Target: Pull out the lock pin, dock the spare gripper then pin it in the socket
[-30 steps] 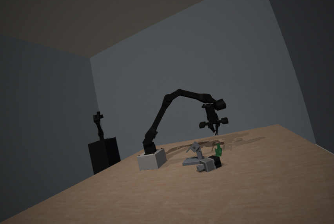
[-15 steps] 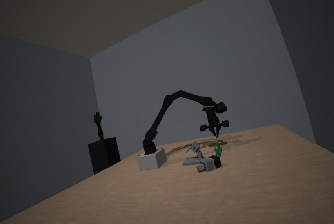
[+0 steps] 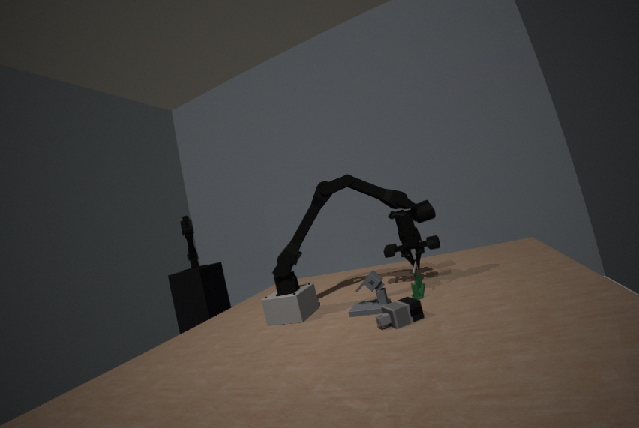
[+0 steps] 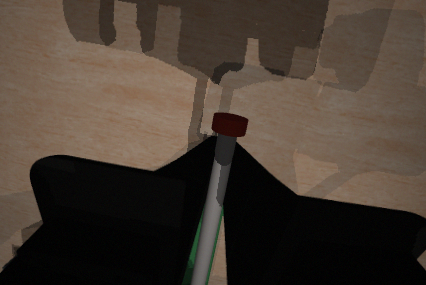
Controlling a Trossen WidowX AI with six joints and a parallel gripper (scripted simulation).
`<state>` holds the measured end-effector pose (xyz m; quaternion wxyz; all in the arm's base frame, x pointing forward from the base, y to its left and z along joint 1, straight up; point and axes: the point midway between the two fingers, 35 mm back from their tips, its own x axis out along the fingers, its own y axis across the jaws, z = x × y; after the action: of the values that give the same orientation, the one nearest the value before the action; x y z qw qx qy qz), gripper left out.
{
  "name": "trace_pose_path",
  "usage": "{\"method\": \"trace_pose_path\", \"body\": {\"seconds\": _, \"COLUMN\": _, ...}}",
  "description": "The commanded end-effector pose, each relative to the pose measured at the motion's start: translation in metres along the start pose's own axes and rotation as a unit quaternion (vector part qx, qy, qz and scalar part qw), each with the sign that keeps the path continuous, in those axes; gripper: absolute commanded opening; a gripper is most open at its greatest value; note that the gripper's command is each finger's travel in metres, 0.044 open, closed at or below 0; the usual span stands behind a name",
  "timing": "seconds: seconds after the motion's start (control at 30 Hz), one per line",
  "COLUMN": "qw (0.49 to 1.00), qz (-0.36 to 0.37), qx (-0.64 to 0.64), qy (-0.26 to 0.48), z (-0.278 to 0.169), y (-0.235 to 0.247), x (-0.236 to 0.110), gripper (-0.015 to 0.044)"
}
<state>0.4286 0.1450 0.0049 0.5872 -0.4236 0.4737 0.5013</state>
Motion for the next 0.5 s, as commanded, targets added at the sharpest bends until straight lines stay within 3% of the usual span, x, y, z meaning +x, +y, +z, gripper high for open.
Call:
{"method": "trace_pose_path", "body": {"seconds": 0.0, "qw": 1.000, "qz": 0.001, "qx": -0.001, "qy": 0.000, "z": -0.002, "y": 0.001, "x": 0.009, "gripper": 0.0000}}
{"method": "trace_pose_path", "body": {"seconds": 0.47, "qw": 1.000, "qz": -0.003, "qx": -0.002, "qy": -0.001, "z": -0.005, "y": 0.001, "x": 0.022, "gripper": 0.0000}}
